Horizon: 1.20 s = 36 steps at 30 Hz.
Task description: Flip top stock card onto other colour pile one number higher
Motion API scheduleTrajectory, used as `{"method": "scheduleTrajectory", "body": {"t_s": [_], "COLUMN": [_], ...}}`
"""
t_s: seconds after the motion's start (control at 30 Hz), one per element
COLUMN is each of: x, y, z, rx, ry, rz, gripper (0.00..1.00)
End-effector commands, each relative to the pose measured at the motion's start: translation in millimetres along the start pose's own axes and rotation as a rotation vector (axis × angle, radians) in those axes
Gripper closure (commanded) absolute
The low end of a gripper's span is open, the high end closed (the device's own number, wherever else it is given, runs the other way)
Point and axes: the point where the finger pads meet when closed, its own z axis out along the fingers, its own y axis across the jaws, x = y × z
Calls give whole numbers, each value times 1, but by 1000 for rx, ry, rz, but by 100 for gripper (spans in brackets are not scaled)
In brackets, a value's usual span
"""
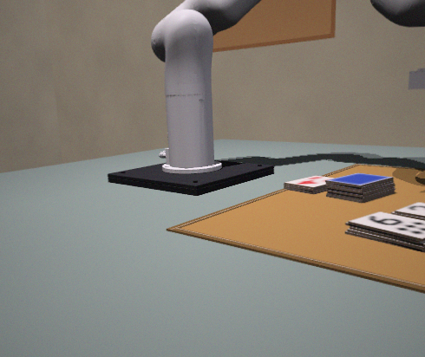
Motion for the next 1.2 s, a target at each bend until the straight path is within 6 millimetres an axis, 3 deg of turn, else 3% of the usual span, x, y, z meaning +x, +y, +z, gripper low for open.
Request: {"method": "scheduleTrajectory", "body": {"t_s": [0.0, 1.17], "x": [-2, -2], "y": [0, 0], "z": [-1, 4], "rx": [-1, -1], "ry": [-4, -4], "rz": [0, 0], "gripper": [26, 26]}}
